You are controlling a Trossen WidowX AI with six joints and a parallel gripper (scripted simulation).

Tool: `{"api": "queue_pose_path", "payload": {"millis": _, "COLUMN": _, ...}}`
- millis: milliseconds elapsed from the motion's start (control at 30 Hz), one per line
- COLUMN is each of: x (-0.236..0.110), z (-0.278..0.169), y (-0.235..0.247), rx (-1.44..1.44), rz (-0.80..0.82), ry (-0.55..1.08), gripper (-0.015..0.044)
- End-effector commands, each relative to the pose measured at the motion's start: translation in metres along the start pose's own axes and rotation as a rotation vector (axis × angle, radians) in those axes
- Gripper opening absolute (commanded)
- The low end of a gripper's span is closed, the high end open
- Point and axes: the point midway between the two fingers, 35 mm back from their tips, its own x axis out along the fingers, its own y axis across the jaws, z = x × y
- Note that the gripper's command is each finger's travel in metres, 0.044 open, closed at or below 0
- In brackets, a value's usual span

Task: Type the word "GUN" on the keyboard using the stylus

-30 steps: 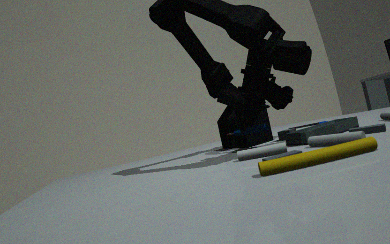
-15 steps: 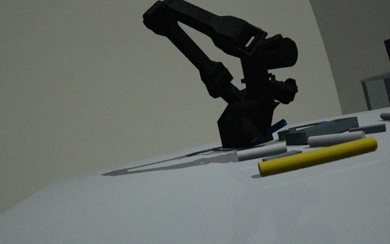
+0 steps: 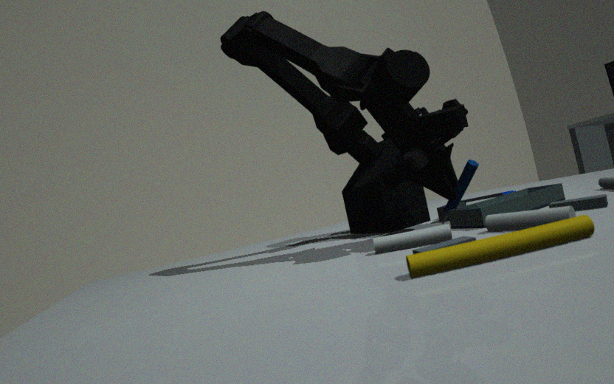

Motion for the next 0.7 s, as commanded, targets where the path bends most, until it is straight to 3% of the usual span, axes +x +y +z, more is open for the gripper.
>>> {"api": "queue_pose_path", "payload": {"millis": 0, "x": -0.005, "z": 0.014, "y": 0.003, "rx": -0.045, "rz": -0.006, "ry": -0.166, "gripper": 0.0}}
{"api": "queue_pose_path", "payload": {"millis": 500, "x": -0.048, "z": 0.05, "y": 0.008, "rx": -0.248, "rz": -0.145, "ry": -0.67, "gripper": 0.0}}
{"api": "queue_pose_path", "payload": {"millis": 667, "x": -0.054, "z": 0.052, "y": 0.009, "rx": -0.272, "rz": -0.168, "ry": -0.716, "gripper": 0.0}}
